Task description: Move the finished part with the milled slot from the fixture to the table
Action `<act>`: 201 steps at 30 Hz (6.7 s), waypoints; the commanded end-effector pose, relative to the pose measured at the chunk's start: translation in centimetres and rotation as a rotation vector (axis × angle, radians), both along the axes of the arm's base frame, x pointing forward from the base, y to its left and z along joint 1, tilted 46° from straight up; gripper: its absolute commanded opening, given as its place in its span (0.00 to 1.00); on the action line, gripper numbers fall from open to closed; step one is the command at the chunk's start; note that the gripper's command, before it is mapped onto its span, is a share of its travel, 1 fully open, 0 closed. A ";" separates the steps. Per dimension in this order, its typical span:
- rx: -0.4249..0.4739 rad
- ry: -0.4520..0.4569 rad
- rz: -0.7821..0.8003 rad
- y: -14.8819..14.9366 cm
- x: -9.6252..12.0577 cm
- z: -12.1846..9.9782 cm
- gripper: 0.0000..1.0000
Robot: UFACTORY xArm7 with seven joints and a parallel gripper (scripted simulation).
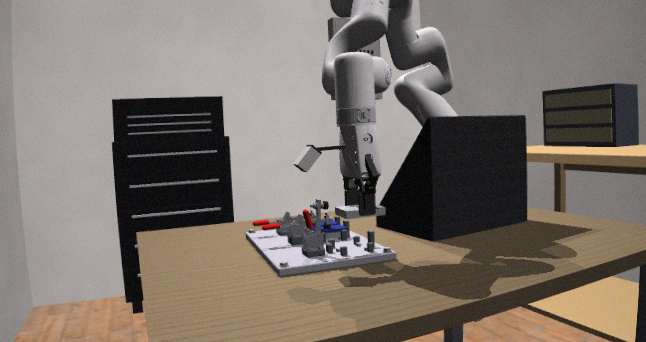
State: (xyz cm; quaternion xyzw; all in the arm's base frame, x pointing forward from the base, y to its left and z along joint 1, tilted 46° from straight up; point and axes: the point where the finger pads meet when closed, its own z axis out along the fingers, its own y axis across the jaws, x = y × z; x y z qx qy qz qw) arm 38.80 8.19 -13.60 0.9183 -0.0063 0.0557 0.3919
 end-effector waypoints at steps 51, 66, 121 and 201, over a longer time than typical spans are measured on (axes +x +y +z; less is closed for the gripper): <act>0.003 -0.002 0.003 6.4 0.6 -6.3 0.00; 0.003 -0.002 0.003 6.5 0.6 -6.4 0.00; 0.003 -0.002 0.003 2.4 1.2 -10.3 0.00; 0.003 -0.002 0.003 0.1 1.5 -12.5 0.00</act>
